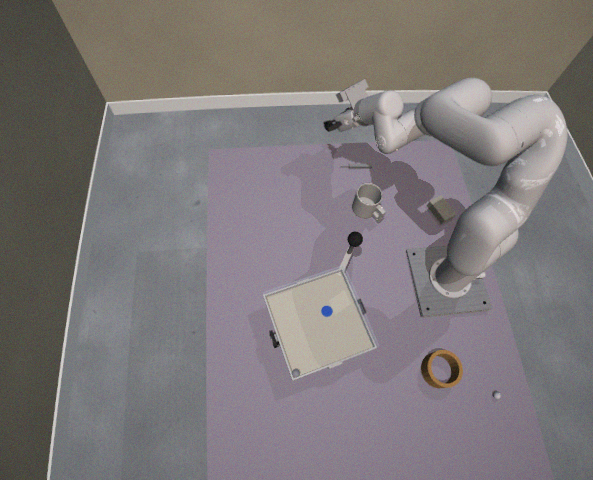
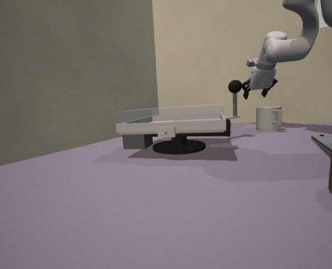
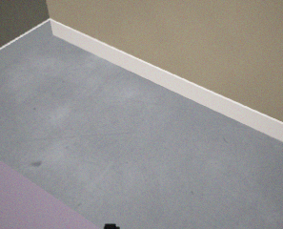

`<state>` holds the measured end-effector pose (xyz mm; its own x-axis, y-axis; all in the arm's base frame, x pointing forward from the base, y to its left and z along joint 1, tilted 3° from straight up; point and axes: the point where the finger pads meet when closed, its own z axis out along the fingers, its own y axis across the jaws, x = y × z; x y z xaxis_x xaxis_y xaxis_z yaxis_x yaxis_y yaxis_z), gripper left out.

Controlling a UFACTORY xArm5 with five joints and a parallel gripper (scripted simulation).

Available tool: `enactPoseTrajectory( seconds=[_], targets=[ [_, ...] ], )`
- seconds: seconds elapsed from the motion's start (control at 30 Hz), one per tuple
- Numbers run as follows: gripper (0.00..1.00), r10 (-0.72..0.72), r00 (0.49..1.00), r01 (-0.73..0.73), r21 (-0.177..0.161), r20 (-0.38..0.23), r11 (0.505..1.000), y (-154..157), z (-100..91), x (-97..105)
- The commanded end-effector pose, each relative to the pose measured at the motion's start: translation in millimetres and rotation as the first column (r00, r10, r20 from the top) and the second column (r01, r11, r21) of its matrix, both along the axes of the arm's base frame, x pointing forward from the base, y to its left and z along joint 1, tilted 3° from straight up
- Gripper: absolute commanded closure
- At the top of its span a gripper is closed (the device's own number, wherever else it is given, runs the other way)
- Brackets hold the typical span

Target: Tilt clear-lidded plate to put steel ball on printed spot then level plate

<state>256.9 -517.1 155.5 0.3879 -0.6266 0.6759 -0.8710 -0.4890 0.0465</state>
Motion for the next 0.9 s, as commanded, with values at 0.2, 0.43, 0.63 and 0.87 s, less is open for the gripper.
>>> enactPoseTrajectory(
  seconds=[0.2, 0.43, 0.63, 0.87],
  targets=[
    [0.0, 0.0, 1.0, 0.0, -0.004, 0.002, 1.0, -0.9, 1.9, 0.4],
    [0.0, 0.0, 1.0, 0.0, -0.004, 0.002, 1.0, -0.9, 1.9, 0.4],
    [0.0, 0.005, 1.0, -0.005, 0.003, 0.001, 1.0, 2.5, 2.7, 3.7],
    [0.0, 0.099, 0.995, -0.096, 0.123, -0.021, 0.988, 69.4, 15.2, 53.6]
  ],
)
